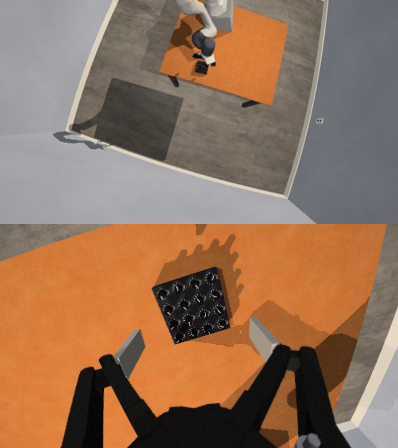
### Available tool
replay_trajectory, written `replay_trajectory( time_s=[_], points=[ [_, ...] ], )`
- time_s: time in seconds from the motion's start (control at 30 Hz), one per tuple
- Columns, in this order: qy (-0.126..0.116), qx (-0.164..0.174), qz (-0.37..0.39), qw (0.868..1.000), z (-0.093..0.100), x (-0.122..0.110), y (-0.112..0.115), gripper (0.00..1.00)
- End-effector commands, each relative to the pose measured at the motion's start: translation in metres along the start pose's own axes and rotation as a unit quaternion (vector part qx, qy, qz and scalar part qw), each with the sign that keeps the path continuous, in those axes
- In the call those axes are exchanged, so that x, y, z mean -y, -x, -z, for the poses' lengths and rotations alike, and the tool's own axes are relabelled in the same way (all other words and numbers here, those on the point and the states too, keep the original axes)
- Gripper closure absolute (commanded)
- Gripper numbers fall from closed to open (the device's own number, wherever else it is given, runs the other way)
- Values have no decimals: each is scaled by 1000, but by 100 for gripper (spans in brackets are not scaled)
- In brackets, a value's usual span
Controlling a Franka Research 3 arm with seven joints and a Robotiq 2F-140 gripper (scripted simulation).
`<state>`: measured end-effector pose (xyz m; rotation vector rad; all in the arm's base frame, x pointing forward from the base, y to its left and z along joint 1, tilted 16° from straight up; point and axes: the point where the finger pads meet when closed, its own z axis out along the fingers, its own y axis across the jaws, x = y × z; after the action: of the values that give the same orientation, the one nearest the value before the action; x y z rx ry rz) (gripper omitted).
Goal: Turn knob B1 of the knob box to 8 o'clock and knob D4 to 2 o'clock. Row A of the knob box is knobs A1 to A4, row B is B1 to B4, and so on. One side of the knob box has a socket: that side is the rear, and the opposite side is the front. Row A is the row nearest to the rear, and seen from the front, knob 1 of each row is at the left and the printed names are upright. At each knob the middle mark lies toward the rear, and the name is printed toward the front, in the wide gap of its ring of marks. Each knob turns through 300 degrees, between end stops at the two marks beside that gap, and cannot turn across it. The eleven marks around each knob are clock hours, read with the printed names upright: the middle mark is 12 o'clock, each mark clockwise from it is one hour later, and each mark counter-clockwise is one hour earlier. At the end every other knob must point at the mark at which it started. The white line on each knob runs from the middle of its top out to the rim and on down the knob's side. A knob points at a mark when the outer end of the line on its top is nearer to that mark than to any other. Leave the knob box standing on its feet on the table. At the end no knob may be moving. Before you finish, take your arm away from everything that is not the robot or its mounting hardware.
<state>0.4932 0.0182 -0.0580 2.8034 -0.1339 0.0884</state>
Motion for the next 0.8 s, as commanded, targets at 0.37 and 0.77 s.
replay_trajectory(
  time_s=[0.37, 0.77],
  points=[
    [-31, -3, 147, 989, -4, -4, 28, 0],
    [-31, -3, 147, 989, -4, -4, 28, 0]
  ],
)
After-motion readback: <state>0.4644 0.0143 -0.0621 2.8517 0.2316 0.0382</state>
